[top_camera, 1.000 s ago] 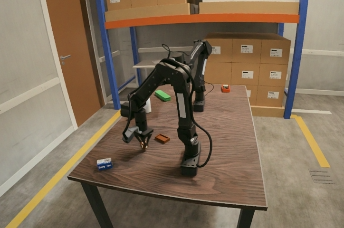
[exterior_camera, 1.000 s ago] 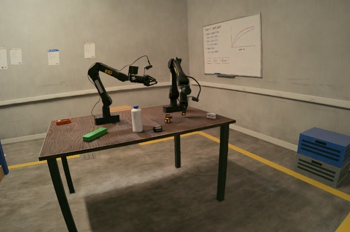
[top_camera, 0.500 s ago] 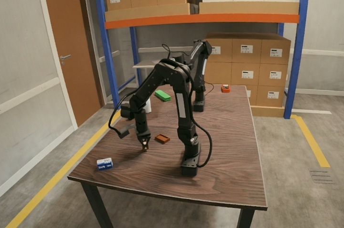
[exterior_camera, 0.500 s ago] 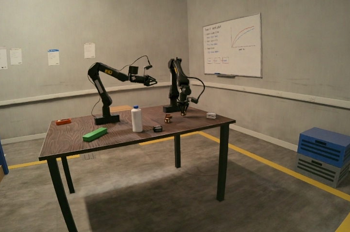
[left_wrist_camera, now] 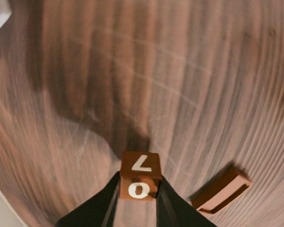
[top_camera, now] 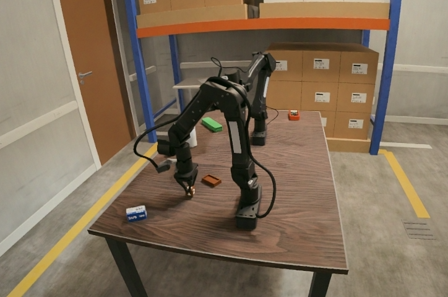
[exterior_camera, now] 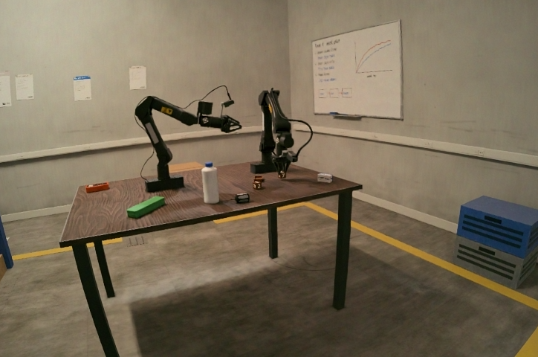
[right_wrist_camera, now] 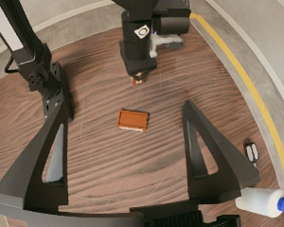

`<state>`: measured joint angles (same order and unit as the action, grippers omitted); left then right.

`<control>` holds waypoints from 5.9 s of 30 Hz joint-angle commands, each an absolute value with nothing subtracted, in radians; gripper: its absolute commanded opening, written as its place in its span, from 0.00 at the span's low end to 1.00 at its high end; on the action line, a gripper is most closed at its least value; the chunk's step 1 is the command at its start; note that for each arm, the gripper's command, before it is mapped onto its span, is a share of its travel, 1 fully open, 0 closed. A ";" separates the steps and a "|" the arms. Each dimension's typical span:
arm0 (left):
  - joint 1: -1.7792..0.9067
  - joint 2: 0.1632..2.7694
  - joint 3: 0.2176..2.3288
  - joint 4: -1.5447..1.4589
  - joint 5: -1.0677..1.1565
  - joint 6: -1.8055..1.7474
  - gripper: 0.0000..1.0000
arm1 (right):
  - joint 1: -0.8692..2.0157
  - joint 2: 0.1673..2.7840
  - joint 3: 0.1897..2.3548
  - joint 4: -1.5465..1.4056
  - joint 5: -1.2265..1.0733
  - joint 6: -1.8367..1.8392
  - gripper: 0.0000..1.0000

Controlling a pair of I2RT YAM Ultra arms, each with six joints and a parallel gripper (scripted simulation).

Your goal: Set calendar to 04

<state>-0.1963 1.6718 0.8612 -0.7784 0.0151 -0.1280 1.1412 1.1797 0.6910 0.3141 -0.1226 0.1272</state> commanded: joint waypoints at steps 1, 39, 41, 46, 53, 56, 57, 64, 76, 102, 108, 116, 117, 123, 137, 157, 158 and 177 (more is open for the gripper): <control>-0.205 1.683 0.904 -0.789 0.002 0.089 0.26 | 1.142 1.176 0.721 0.343 -0.120 0.123 1.00; -0.216 1.701 0.928 -0.808 -0.002 0.853 0.26 | 1.142 1.176 0.721 0.343 -0.120 0.123 1.00; -0.218 1.713 0.953 -0.819 -0.002 0.861 0.26 | 1.142 1.176 0.721 0.343 -0.120 0.123 1.00; -0.219 1.723 0.957 -0.791 -0.002 0.853 0.26 | 1.142 1.176 0.721 0.343 -0.120 0.123 1.00; -0.220 1.734 0.942 -0.775 -0.002 0.851 0.26 | 1.142 1.176 0.721 0.343 -0.120 0.123 1.00; -0.214 1.723 0.934 -0.768 -0.002 0.853 0.26 | 1.142 1.176 0.721 0.343 -0.120 0.123 1.00; -0.213 1.723 0.930 -0.765 -0.002 0.854 0.26 | 1.142 1.176 0.721 0.343 -0.120 0.123 1.00; -0.212 1.721 0.903 -0.751 -0.002 0.858 0.26 | 1.142 1.176 0.721 0.343 -0.120 0.123 1.00; -0.210 1.719 0.871 -0.721 -0.002 0.861 0.26 | 1.142 1.176 0.721 0.343 -0.120 0.123 1.00; -0.237 1.655 0.905 -0.767 0.007 0.830 0.56 | 1.142 1.176 0.721 0.343 -0.120 0.123 1.00; -0.230 1.626 0.937 -0.827 0.006 0.839 0.67 | 1.142 1.176 0.721 0.343 -0.120 0.123 1.00; -0.230 1.576 1.014 -0.951 0.006 0.846 1.00 | 1.142 1.176 0.721 0.343 -0.120 0.123 1.00; -0.229 1.568 1.028 -0.973 0.006 0.847 1.00 | 1.142 1.176 0.721 0.343 -0.120 0.123 1.00; -0.204 1.611 1.034 -0.993 0.005 0.863 1.00 | 1.142 1.176 0.721 0.343 -0.120 0.123 1.00; -0.022 1.632 0.982 -0.807 0.269 1.076 0.55 | 1.142 1.176 0.721 0.343 -0.120 0.123 1.00; 0.542 1.756 0.738 -0.479 0.933 1.656 0.55 | 1.142 1.176 0.721 0.343 -0.120 0.123 1.00; 0.562 1.764 0.725 -0.469 0.960 1.682 0.55 | 1.142 1.176 0.721 0.343 -0.120 0.123 1.00; 0.664 1.922 0.539 -0.453 1.122 1.845 0.55 | 1.142 1.176 0.721 0.343 -0.120 0.123 1.00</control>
